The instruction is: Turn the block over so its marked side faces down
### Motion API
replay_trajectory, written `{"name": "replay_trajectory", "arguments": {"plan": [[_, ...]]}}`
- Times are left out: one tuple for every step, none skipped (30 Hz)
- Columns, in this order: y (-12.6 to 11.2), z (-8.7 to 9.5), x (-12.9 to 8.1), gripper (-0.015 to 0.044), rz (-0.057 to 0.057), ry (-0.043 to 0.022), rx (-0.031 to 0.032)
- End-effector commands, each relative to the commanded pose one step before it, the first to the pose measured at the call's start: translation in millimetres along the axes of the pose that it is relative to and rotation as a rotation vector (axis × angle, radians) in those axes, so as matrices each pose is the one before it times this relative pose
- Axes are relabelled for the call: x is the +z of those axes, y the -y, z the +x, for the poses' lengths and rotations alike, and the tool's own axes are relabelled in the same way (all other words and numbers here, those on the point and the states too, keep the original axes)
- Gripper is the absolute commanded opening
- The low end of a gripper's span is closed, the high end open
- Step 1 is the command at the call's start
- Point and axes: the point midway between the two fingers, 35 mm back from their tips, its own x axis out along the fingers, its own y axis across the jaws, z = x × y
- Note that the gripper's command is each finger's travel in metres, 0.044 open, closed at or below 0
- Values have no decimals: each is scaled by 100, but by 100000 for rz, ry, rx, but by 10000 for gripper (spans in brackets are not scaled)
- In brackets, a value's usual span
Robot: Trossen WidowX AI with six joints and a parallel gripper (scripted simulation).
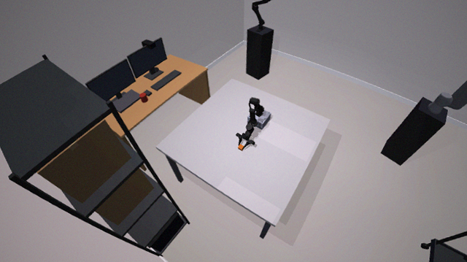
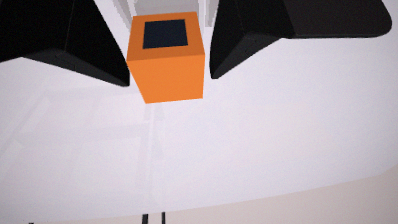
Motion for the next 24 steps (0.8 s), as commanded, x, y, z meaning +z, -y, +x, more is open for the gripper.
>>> {"name": "replay_trajectory", "arguments": {"plan": [[76, -20, -17, 341, -525, 30, -509], [0, 0, 0, 368, 0, 0, 0], [0, 0, 0, 394, 0, 0, 0], [0, 0, 0, 420, 0, 0, 0], [0, 0, 0, 440, 0, 0, 0], [0, 0, 0, 440, 0, 0, 0], [0, 0, 0, 440, 0, 0, 0], [0, 0, 0, 440, 0, 0, 0], [0, 0, 0, 440, 0, 0, 0], [0, 0, 0, 440, 0, 0, 0], [0, 0, 0, 440, 0, 0, 0], [0, 0, 0, 440, 0, 0, 0], [0, 0, 0, 440, 0, 0, 0], [0, 0, 0, 440, 0, 0, 0], [0, 0, 0, 440, 0, 0, 0], [0, 0, 0, 440, 0, 0, 0], [0, 0, 0, 440, 0, 0, 0], [0, 0, 0, 440, 0, 0, 0], [0, 0, 0, 440, 0, 0, 0], [0, 0, 0, 440, 0, 0, 0], [0, 0, 0, 440, 0, 0, 0], [0, 0, 0, 440, 0, 0, 0], [0, 0, 0, 440, 0, 0, 0], [0, 0, 0, 440, 0, 0, 0]]}}
